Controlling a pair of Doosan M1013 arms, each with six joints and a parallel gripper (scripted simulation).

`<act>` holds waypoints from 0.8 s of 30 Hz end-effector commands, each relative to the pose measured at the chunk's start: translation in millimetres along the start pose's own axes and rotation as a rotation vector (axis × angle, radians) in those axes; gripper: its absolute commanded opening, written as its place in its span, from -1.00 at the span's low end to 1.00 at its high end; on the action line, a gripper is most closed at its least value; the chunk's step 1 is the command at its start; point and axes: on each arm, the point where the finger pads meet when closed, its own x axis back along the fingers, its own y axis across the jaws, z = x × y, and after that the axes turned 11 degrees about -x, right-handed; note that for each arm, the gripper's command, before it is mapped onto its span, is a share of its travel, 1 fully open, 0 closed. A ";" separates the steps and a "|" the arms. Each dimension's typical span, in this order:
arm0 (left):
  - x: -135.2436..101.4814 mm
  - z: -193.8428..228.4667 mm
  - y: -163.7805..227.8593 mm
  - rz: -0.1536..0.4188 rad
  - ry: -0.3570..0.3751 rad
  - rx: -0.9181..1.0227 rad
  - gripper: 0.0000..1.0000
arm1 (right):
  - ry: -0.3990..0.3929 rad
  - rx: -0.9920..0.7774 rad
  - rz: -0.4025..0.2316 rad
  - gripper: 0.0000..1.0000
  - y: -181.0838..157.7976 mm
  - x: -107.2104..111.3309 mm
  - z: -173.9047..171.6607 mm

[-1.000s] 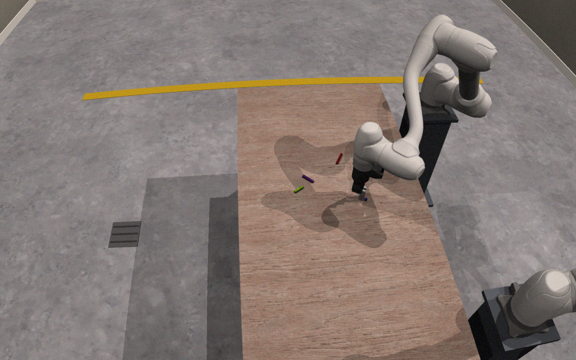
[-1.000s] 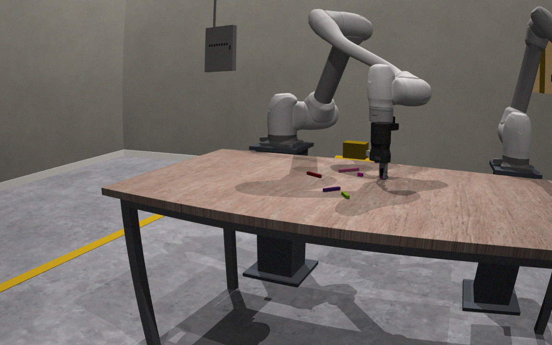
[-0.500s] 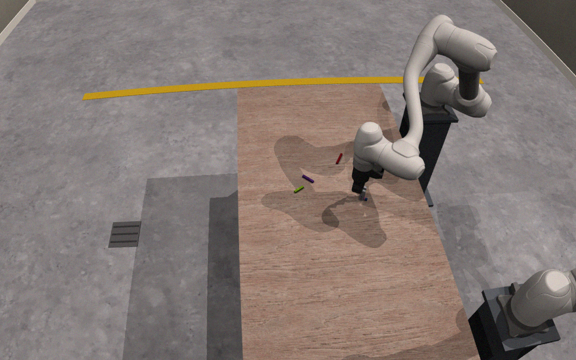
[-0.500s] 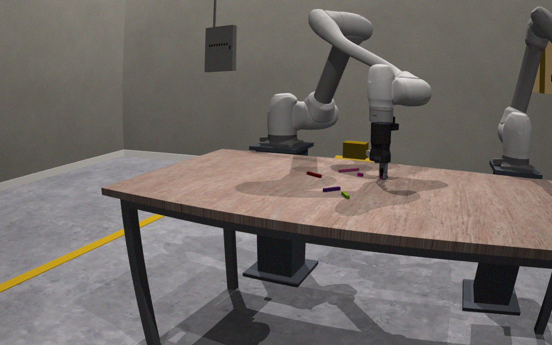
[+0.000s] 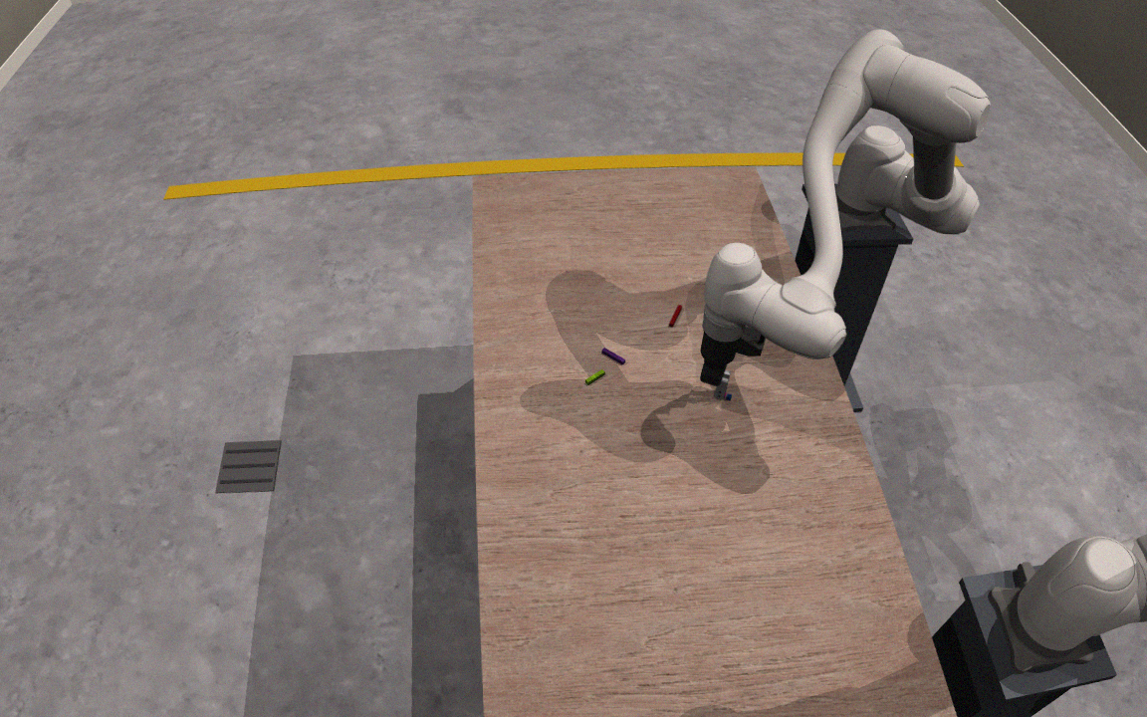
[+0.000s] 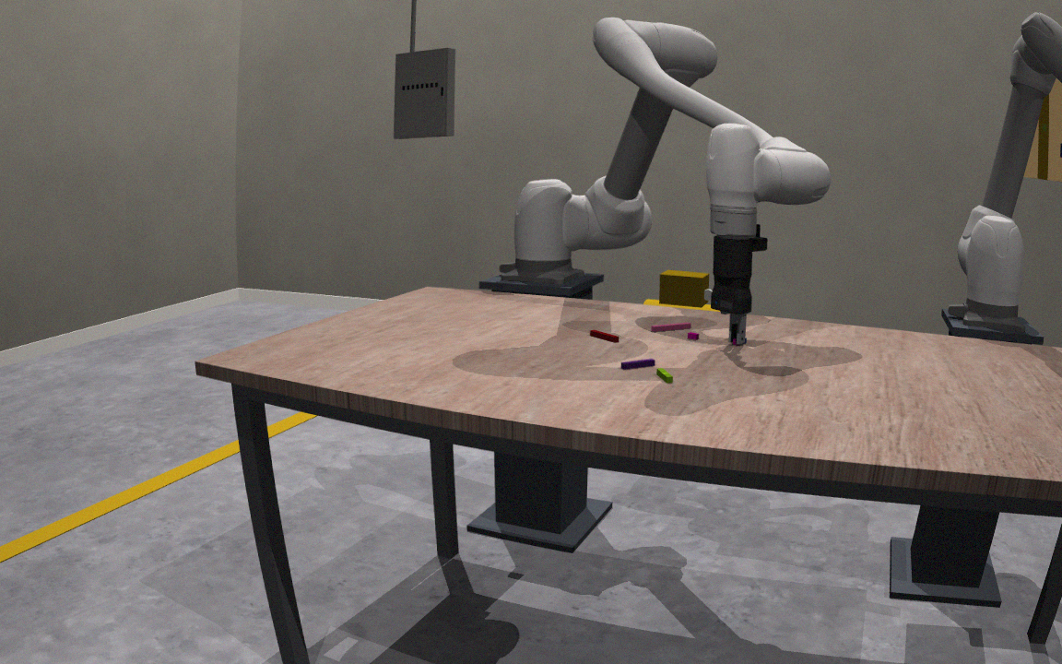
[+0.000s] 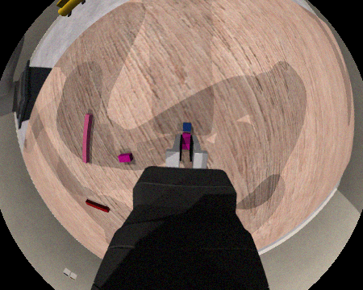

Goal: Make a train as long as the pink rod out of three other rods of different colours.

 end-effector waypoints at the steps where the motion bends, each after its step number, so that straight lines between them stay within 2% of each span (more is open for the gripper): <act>1: 0.5 0.1 0.1 -0.001 -0.001 0.000 1.00 | 0.000 0.000 -0.002 -0.52 0.5 1.1 0.0; 24: 0.5 0.1 0.1 -0.001 -0.001 0.000 1.00 | 0.000 0.000 -0.002 -0.52 0.0 1.1 2.7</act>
